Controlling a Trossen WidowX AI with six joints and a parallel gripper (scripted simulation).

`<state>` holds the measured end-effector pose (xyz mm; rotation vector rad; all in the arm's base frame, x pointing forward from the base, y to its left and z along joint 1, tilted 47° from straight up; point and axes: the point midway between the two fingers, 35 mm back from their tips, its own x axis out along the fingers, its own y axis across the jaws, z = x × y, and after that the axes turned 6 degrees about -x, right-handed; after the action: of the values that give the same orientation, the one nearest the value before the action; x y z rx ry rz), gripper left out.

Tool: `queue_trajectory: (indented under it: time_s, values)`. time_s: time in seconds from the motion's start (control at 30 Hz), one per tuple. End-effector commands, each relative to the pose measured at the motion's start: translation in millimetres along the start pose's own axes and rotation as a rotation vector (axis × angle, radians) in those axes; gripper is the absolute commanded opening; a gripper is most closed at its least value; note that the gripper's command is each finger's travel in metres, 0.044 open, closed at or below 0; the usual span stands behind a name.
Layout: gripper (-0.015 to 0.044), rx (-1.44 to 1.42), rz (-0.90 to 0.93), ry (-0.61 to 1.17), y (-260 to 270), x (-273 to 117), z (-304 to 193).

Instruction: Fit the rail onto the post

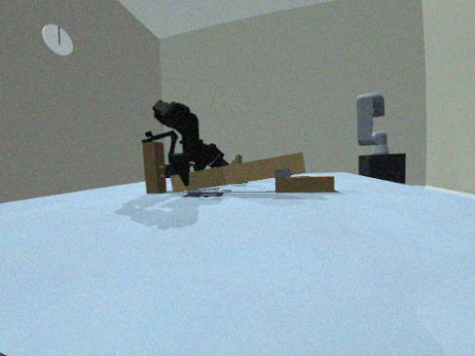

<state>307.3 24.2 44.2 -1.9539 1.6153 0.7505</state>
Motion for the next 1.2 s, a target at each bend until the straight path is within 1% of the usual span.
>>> queue_trajectory:
  time_s: [0.0, 0.1, 0.57, 0.77, 0.8, 0.83, 1.17]
  values:
    - [0.0440, -0.006, 0.000, 0.007, 1.0, 5.8, -0.9]
    - [0.0440, -0.006, 0.000, 0.007, 1.3, 8.0, -1.1]
    - [0.0073, -0.006, 0.000, 0.007, 1.3, 8.0, -1.1]
    - [0.0033, -0.006, 0.000, 0.007, 1.3, 8.0, -1.1]
    - [0.0006, -0.006, 0.000, 0.007, 1.3, 8.0, -1.1]
    - [0.0000, -0.006, 0.000, 0.007, 1.3, 8.0, -1.1]
    - [0.0000, -0.006, 0.000, 0.007, 1.3, 8.0, -1.1]
